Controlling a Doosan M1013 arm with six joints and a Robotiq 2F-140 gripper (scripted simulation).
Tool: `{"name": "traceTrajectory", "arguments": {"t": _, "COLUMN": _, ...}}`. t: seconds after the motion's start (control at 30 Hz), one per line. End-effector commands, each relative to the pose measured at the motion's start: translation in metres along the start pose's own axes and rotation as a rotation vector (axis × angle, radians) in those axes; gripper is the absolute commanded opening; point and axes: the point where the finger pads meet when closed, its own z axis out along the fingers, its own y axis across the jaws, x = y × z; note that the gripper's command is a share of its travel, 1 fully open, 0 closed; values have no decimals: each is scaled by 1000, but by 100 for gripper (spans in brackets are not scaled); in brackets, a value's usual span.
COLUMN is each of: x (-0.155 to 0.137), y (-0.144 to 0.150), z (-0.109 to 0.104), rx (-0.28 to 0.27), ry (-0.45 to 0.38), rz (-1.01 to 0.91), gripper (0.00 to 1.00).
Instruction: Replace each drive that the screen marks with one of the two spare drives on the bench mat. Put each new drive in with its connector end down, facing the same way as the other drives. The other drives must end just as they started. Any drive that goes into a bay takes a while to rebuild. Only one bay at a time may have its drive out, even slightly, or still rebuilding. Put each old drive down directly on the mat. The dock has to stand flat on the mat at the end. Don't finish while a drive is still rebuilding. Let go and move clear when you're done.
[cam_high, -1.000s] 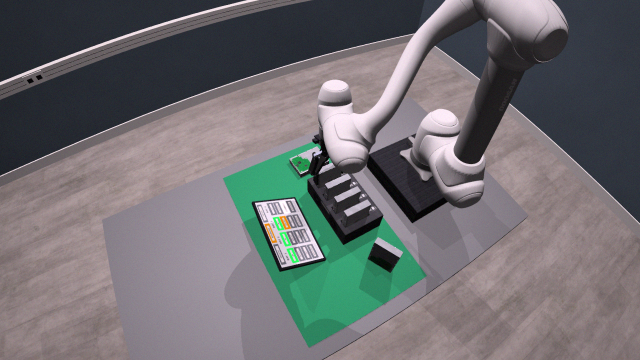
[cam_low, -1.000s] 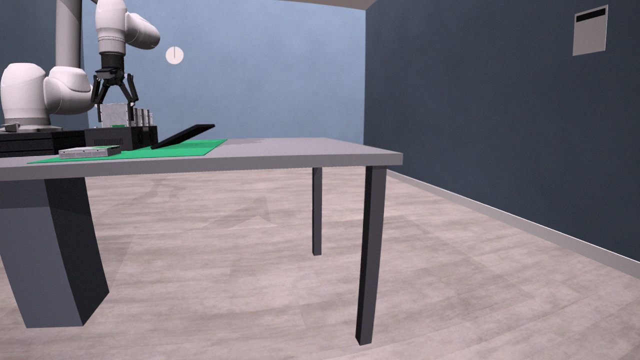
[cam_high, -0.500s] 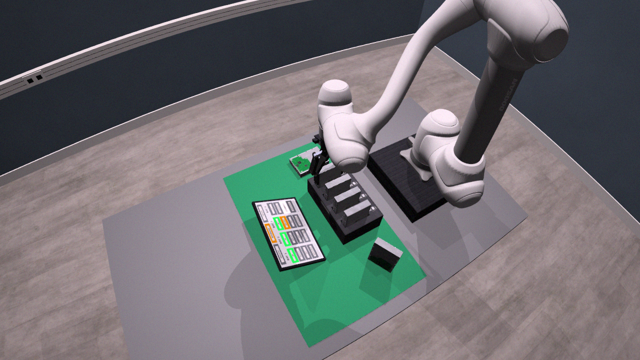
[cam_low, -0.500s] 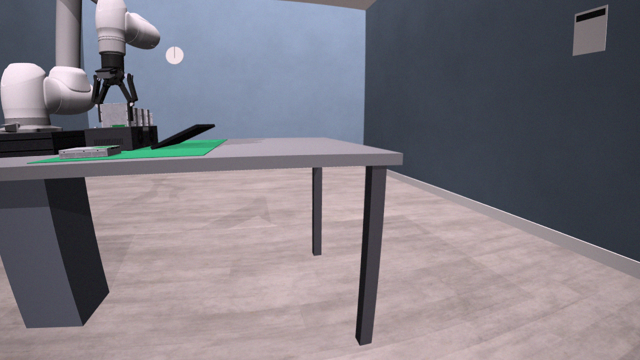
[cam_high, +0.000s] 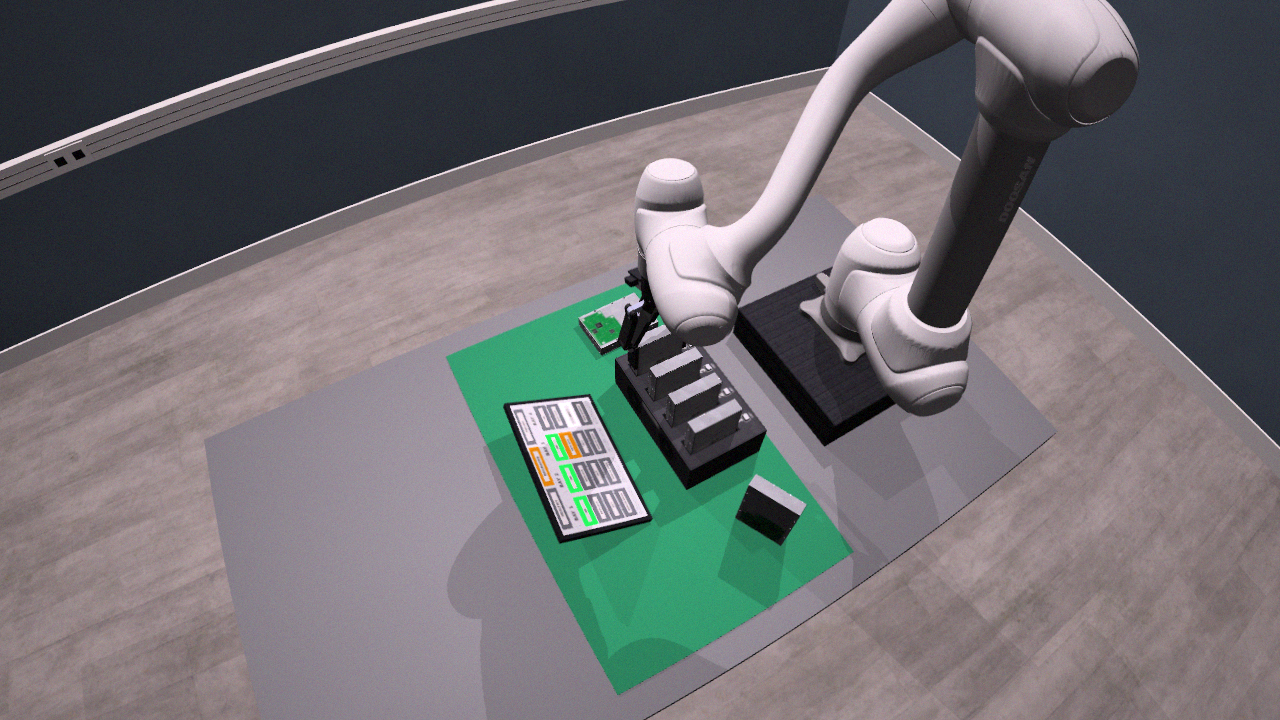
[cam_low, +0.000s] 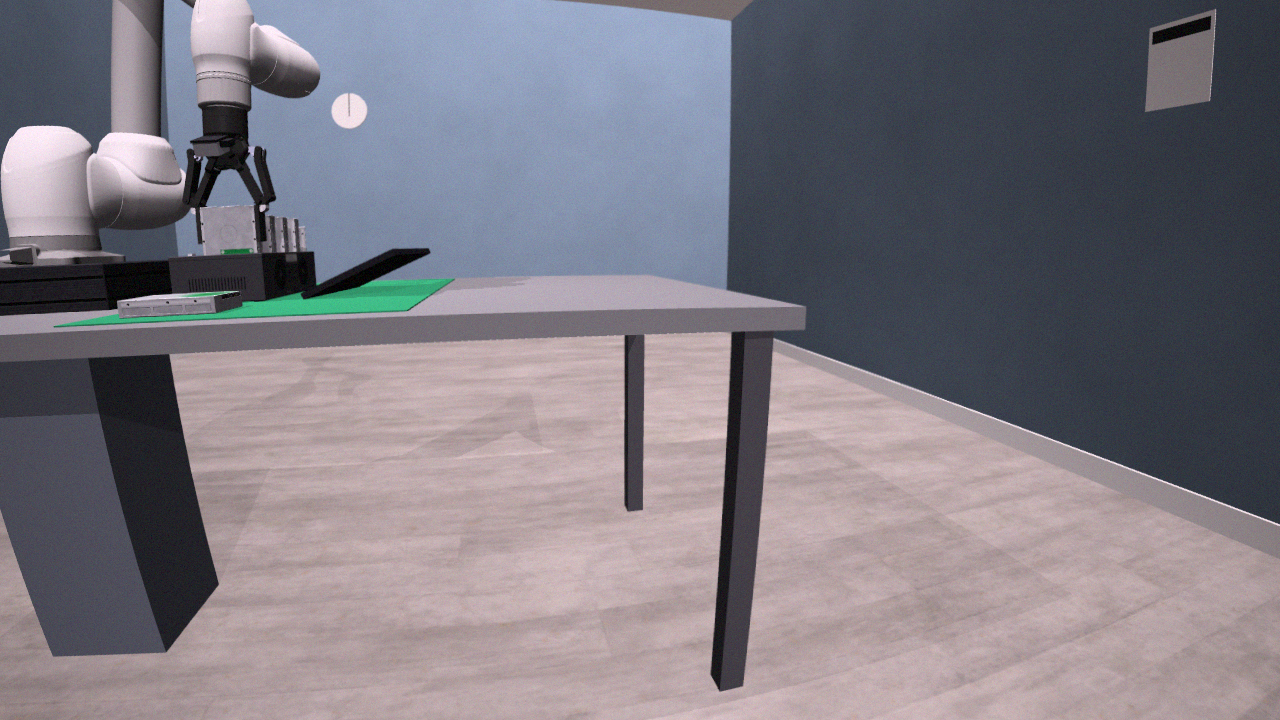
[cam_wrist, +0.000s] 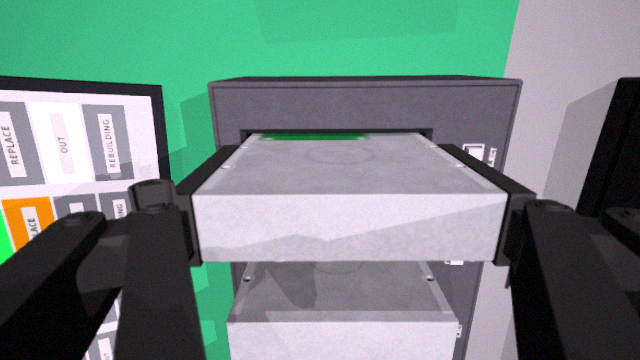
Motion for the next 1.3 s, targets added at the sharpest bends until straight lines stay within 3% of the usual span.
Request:
{"name": "traceTrajectory", "arguments": {"t": 0.0, "x": 0, "y": -1, "z": -1, "rx": 1, "ry": 0, "rz": 0, "gripper": 71}}
{"name": "traceTrajectory", "arguments": {"t": 0.2, "x": 0, "y": -1, "z": -1, "rx": 1, "ry": 0, "rz": 0, "gripper": 70}}
{"name": "traceTrajectory", "arguments": {"t": 0.23, "x": 0, "y": -1, "z": -1, "rx": 1, "ry": 0, "rz": 0, "gripper": 10}}
{"name": "traceTrajectory", "arguments": {"t": 1.27, "x": 0, "y": -1, "z": -7, "rx": 1, "ry": 0, "rz": 0, "gripper": 10}}
